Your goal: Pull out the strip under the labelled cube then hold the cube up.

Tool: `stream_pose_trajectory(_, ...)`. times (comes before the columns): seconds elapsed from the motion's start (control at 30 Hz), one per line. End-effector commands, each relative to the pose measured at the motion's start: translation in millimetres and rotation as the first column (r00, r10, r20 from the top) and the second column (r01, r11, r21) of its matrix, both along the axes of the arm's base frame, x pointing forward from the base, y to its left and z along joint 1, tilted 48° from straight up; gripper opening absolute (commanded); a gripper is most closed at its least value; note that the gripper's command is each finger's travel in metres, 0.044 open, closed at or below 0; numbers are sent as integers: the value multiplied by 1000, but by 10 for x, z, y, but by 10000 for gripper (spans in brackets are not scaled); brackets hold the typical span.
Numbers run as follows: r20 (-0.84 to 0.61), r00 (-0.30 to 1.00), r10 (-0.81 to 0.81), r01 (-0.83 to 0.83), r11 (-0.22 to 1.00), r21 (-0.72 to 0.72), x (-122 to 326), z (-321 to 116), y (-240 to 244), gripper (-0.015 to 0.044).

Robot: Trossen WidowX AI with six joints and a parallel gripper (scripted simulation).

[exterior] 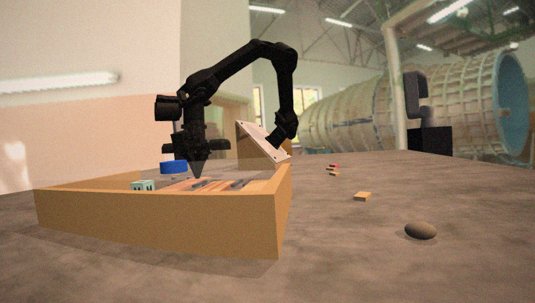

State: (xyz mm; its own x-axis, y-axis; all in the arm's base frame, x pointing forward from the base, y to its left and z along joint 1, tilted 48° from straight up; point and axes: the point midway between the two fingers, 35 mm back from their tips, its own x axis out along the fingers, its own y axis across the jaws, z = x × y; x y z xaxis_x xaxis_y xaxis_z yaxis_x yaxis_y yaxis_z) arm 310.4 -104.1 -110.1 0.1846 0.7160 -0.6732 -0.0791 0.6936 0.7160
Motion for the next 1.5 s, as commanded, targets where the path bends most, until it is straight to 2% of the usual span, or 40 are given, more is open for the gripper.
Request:
stream_pose_trajectory(0.0,-19,1000,18,-18,1000,1,-104,-43,66,0)
stream_pose_trajectory(1.47,-23,1000,18,-18,1000,0,-804,-156,114,0)
